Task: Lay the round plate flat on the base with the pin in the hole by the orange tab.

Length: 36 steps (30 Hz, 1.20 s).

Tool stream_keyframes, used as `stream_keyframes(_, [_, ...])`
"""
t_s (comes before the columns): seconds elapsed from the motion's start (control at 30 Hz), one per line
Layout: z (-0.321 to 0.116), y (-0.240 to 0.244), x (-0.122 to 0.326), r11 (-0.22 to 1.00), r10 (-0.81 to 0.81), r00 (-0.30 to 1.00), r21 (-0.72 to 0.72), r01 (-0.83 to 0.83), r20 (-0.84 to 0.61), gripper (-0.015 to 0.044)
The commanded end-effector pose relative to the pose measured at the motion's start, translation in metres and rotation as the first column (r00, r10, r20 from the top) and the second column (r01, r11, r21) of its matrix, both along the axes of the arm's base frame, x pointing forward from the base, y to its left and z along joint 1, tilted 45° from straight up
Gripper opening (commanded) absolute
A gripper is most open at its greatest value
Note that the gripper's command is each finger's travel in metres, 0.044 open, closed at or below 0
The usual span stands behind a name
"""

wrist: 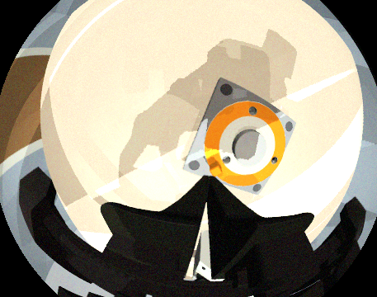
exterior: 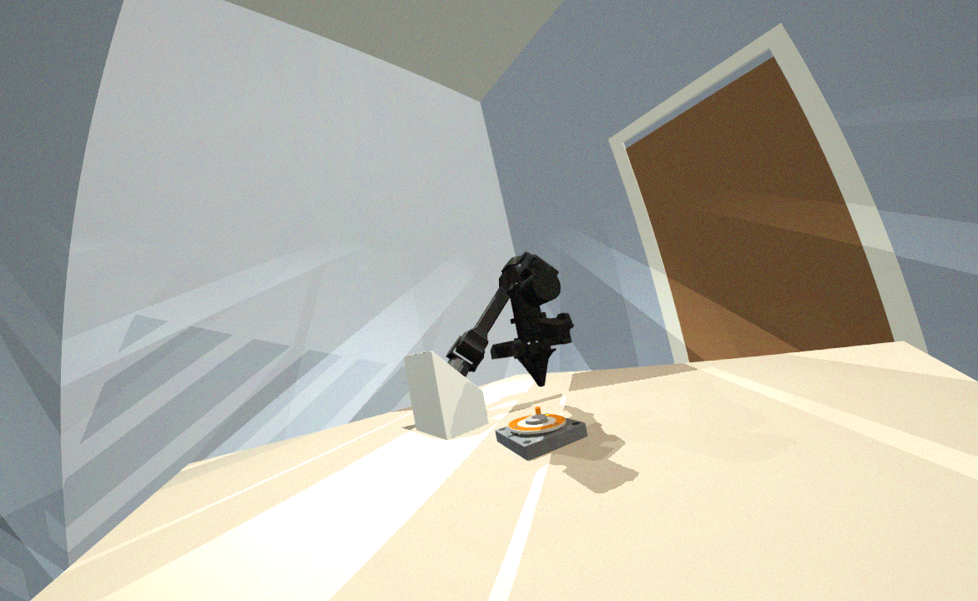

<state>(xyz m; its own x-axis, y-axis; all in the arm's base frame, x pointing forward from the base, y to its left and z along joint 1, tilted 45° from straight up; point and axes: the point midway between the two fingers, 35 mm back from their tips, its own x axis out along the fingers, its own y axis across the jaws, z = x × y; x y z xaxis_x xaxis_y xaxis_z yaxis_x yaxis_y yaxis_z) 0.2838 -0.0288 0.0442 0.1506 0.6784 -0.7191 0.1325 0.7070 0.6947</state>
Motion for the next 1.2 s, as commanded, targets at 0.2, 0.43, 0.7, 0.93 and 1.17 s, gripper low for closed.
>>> stream_keyframes(0.2, [-0.028,0.027,0.007,1.000,0.000,1.000,0.017,0.000,-0.005,0.0000])
stream_keyframes(0.43, [-0.033,0.033,0.008,1.000,0.000,1.000,0.018,0.000,-0.005,0.0000])
stream_keyframes(0.7, [-0.035,0.032,0.000,1.000,0.000,1.000,0.018,0.000,-0.005,0.0000])
stream_keyframes(0.93, [-0.040,0.031,-0.010,1.000,0.000,1.000,0.018,0.000,-0.006,0.0000])
stream_keyframes(1.17, [-0.043,0.029,-0.016,1.000,0.000,1.000,0.018,0.000,-0.006,0.0000])
